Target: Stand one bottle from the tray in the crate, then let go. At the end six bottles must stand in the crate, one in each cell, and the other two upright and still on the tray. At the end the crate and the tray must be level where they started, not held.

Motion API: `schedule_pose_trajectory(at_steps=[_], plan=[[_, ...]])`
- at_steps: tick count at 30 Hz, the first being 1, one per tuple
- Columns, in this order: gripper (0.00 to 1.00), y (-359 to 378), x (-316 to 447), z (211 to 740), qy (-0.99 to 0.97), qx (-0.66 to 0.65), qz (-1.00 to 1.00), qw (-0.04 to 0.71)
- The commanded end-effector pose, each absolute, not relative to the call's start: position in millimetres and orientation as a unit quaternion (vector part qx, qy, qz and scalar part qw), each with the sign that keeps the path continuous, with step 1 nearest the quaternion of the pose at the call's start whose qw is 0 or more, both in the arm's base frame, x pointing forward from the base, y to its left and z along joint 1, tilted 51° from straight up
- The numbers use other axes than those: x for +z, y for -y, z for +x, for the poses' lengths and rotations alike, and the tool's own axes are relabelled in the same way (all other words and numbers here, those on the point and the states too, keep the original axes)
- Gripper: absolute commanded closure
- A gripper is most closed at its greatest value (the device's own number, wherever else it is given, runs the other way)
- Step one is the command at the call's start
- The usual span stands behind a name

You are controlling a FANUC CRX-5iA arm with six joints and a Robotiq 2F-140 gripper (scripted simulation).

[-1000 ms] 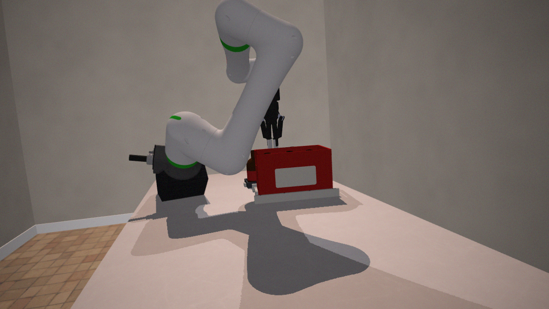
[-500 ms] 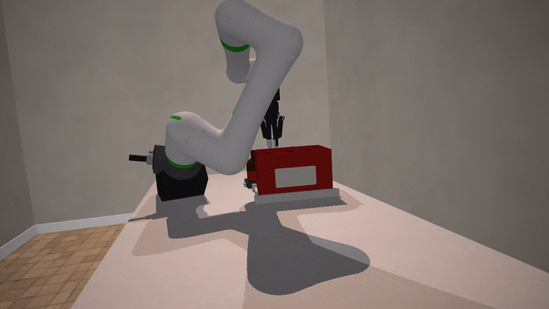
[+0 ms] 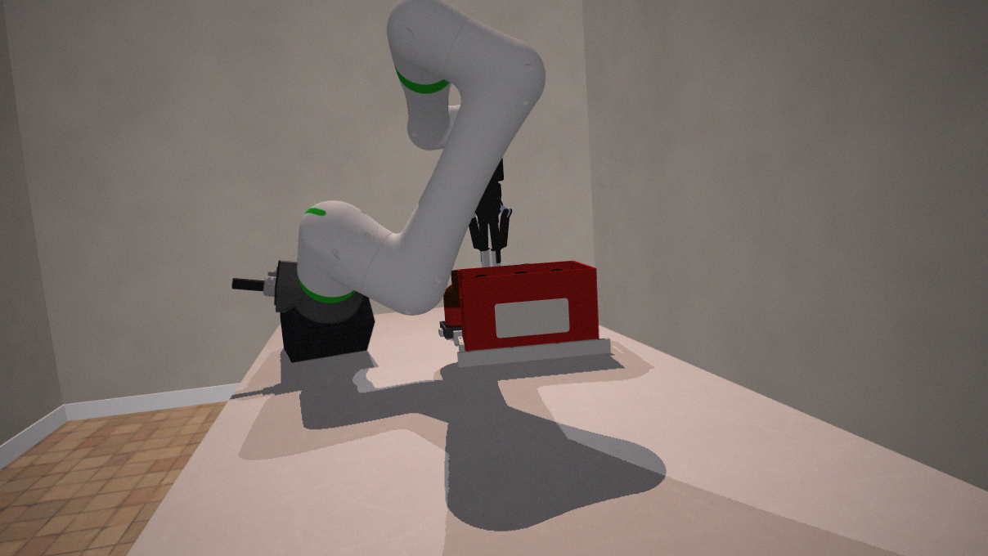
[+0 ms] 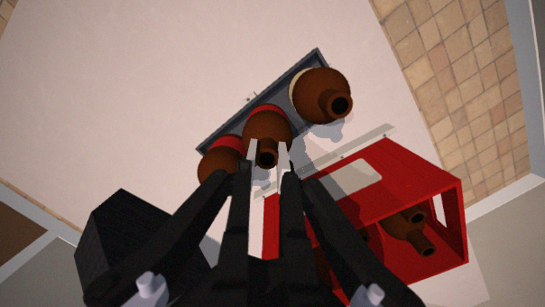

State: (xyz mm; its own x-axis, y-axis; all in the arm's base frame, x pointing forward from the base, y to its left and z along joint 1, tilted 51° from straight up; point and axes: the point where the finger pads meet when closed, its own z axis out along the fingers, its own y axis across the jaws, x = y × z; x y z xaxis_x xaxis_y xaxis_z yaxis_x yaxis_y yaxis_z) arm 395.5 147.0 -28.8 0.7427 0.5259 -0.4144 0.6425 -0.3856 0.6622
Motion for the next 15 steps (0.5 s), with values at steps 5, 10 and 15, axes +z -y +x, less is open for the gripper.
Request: schedule_pose_trajectory(at_steps=[5,10,15], plan=[[1.00,-147.0,-28.8,395.4,-0.352,-0.068,0.830,0.428],[1.00,-147.8,-28.2,395.2,-0.352,-0.068,0.830,0.428],[1.00,-149.6,-26.7,394.8,-0.352,-0.068,0.830,0.428]])
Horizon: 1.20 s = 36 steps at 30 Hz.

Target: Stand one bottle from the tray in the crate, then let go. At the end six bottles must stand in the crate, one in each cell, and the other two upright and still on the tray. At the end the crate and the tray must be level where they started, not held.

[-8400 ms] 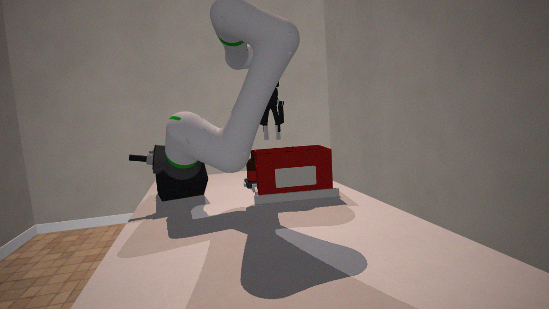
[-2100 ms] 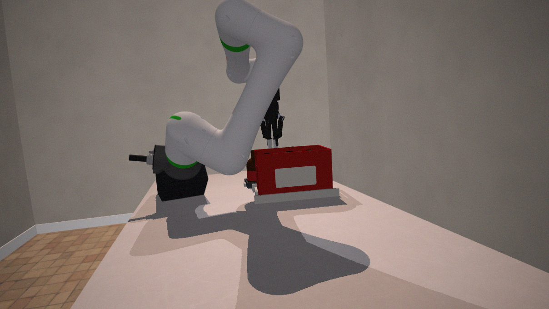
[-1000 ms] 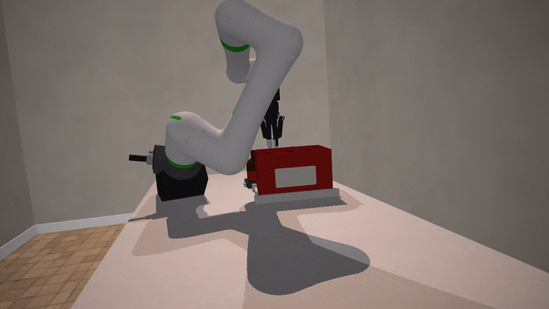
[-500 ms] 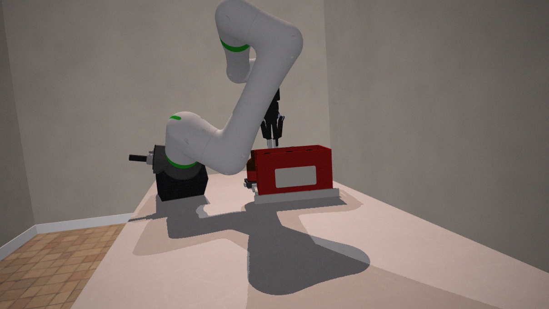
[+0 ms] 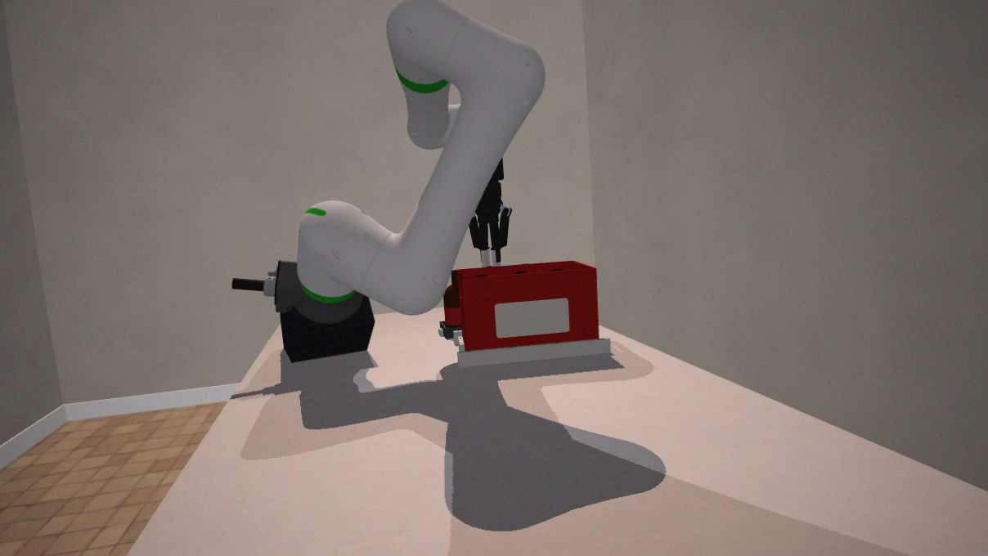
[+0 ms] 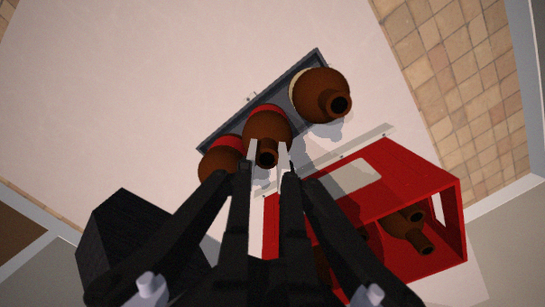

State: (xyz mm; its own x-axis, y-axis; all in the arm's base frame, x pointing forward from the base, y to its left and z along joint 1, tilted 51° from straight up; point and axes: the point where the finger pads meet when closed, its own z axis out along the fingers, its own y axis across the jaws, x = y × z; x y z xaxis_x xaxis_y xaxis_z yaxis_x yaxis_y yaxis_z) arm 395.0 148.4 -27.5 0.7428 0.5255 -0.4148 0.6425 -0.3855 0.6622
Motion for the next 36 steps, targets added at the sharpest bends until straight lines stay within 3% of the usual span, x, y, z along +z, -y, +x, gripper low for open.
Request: schedule_pose_trajectory(at_steps=[1,36], plan=[[1.00,-150,-26,395,-0.352,-0.068,0.830,0.428],[1.00,-174,-6,389,-0.352,-0.068,0.830,0.428]])
